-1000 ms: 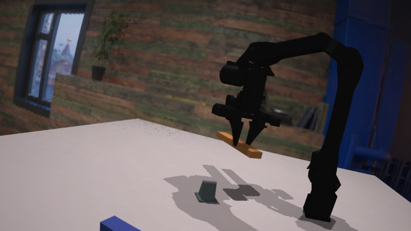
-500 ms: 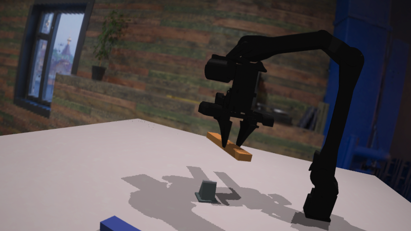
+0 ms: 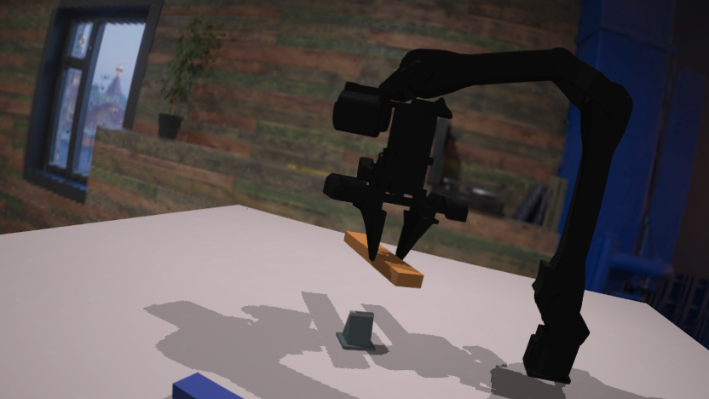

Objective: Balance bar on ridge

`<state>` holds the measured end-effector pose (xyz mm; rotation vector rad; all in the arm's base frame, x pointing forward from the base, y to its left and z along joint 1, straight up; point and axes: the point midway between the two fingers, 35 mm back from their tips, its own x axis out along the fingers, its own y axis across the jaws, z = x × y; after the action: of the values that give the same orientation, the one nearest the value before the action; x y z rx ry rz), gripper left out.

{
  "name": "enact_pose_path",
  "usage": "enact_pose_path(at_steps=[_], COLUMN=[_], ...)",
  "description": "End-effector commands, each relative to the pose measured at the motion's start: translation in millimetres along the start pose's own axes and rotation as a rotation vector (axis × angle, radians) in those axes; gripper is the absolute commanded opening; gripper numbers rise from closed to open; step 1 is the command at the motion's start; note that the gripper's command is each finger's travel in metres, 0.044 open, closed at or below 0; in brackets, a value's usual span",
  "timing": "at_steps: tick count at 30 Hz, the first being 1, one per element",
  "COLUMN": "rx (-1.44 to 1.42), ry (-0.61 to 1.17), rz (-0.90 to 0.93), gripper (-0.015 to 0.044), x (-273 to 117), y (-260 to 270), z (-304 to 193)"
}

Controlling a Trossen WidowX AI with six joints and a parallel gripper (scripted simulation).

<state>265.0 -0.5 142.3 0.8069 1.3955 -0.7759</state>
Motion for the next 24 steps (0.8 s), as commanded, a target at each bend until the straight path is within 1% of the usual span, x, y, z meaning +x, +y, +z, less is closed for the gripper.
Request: enact_pose_path(at_steps=[1,17,24], rx=[0.012,0.033,0.034], ry=[-0.002,0.005,0.005], rz=[-0.002,0.0,0.0], gripper=[0.0,0.0,0.0], x=[0,-1,3], y=[9,32,34], z=[-15,-72,-76])
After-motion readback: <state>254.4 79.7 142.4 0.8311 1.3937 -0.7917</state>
